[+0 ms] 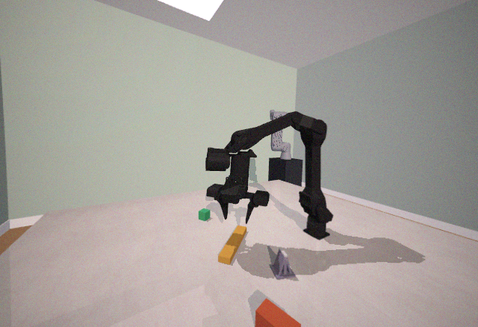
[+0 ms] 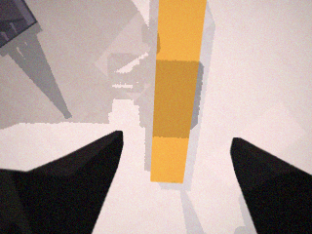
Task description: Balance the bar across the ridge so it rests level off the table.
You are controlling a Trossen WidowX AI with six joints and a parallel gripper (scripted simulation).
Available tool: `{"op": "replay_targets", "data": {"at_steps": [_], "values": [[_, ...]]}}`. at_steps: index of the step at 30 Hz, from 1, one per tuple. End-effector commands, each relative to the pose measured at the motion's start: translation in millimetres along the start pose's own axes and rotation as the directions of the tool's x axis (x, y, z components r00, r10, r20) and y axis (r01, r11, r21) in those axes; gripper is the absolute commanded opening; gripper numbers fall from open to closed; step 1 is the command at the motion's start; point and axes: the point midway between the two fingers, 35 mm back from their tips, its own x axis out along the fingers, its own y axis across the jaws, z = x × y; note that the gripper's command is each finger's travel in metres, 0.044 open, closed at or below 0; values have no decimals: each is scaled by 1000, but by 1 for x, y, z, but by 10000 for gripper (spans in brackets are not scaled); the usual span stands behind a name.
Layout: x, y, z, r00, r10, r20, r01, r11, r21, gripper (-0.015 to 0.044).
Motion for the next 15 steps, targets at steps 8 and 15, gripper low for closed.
{"op": "replay_targets", "data": {"at_steps": [8, 15], "values": [[5, -2, -22, 999, 39, -16, -39, 999, 19, 315], [39, 0, -23, 999, 39, -16, -39, 999, 19, 315]]}}
